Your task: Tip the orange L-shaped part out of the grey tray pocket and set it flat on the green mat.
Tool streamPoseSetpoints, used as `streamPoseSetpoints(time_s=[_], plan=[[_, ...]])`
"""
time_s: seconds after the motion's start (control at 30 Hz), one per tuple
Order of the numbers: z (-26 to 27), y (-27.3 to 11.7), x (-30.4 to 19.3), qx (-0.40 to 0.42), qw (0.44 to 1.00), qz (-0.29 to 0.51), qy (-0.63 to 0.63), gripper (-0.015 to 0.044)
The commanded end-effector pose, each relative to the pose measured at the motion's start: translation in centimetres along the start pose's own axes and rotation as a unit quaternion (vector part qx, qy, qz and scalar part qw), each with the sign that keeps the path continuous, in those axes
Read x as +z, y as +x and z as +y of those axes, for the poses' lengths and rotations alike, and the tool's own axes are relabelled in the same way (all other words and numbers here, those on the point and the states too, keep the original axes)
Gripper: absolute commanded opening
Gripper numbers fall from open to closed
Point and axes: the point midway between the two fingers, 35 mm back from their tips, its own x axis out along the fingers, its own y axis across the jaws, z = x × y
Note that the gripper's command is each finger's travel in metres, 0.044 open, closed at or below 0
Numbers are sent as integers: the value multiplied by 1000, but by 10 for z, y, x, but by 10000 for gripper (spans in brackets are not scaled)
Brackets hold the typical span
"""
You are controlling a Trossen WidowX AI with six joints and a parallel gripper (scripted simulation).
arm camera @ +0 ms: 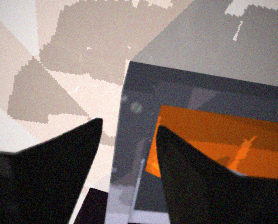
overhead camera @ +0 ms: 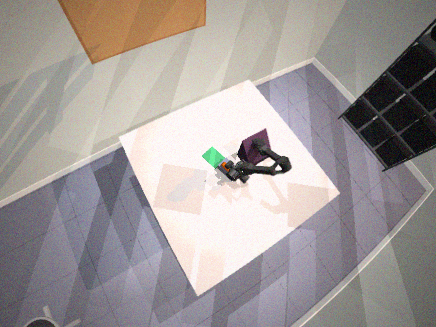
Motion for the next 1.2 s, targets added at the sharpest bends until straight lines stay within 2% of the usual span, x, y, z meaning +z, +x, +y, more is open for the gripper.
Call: streamPoseSetpoints(time_s=[0.0, 0.53, 0.93, 1.07, 1.17], plan=[[-3, 7, -3, -4, 1000, 4, 7, 180], [1, 12, -1, 3, 1000, 1, 1, 180], [9, -2, -3, -4, 1000, 4, 7, 180], [2, -27, 1, -10, 1000, 5, 6, 180], [-3, -63, 1, -11, 1000, 6, 6, 180]])
